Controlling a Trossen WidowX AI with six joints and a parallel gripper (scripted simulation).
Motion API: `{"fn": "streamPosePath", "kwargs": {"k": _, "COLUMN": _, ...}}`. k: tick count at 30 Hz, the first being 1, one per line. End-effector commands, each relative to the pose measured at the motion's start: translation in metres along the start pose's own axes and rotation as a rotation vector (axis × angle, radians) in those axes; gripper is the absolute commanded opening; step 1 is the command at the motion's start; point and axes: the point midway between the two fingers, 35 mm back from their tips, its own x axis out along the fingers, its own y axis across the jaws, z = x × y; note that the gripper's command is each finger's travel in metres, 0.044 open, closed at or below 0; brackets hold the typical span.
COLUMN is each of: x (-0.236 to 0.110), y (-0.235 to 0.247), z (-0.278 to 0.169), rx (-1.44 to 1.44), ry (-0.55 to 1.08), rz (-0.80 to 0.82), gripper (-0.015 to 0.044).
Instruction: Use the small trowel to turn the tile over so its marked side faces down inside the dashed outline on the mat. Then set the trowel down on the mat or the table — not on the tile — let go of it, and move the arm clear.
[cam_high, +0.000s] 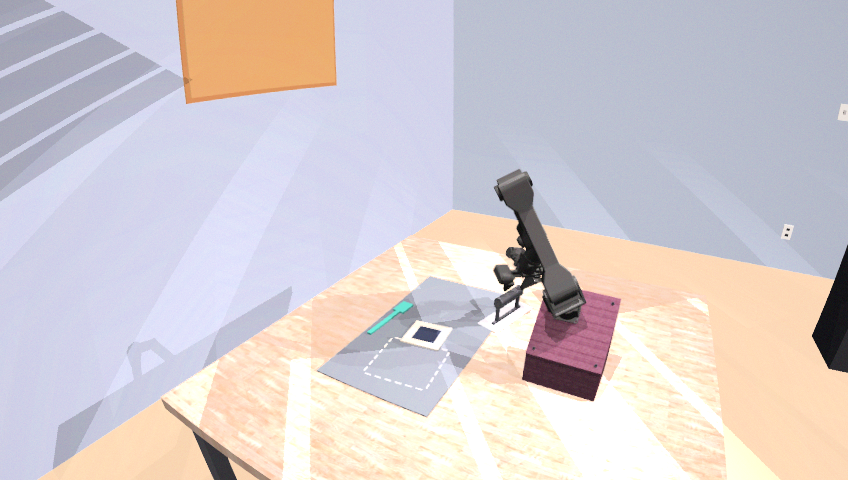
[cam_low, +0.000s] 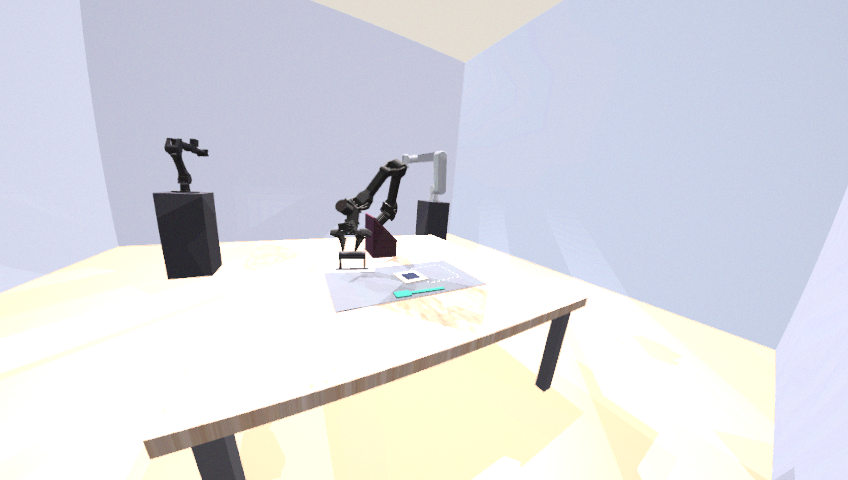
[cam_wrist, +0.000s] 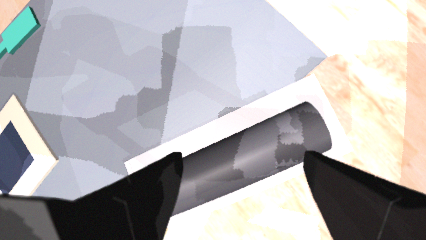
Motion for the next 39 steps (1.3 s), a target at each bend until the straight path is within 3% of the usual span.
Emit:
{"fn": "streamPosePath", "kwargs": {"k": 1, "x": 0.001, "y": 0.002, "z": -0.006, "rx": 0.169, "ry": -0.027, "rz": 0.028, "gripper": 0.03}}
{"fn": "streamPosePath", "kwargs": {"k": 30, "x": -0.008, "y": 0.021, "z": -0.033, "rx": 1.127, "ry": -0.085, "rz": 0.252, "gripper": 0.03}}
{"fn": "streamPosePath", "kwargs": {"k": 39, "x": -0.008, "y": 0.022, "z": -0.034, "rx": 1.148, "ry": -0.083, "rz": 0.258, "gripper": 0.03}}
